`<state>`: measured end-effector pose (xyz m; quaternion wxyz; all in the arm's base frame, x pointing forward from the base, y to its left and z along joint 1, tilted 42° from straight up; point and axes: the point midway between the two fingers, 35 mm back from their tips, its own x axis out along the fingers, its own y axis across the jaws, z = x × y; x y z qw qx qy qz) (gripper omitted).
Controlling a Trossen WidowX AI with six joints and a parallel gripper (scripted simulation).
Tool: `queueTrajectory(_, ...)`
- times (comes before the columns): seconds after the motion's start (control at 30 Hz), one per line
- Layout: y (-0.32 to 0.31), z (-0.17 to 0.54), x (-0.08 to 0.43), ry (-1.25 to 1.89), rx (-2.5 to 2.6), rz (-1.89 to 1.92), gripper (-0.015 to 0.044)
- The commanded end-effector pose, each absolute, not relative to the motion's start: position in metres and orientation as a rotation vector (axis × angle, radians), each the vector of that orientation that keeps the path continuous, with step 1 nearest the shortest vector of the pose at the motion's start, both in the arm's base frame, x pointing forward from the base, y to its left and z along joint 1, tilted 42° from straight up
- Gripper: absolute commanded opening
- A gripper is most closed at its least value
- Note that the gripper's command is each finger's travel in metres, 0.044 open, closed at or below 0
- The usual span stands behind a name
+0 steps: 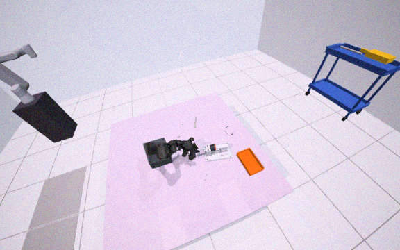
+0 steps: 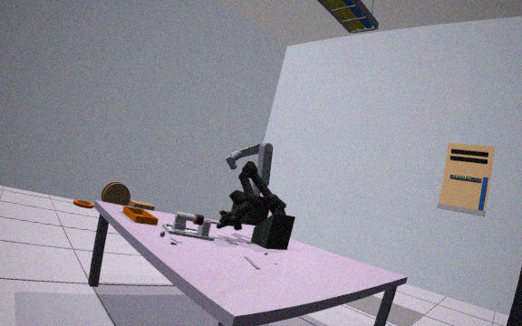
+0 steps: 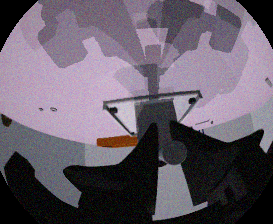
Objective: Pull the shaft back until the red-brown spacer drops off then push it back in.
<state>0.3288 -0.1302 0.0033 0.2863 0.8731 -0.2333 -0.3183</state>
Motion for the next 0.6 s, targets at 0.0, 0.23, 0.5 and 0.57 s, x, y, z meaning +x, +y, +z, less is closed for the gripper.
queueTrajectory(0.0,-0.1302,0.0034,0.3274,-0.624,2.328,-0.852,0.0000)
queueTrajectory(0.23,-0.1301,0.0033,0.3268,-0.624,2.328,-0.852,0.0000)
queueTrajectory(0.5,-0.1300,0.0032,0.3261,-0.624,2.328,-0.852,0.0000)
queueTrajectory(0.57,-0.1299,0.0031,0.3259,-0.624,2.328,-0.852,0.0000)
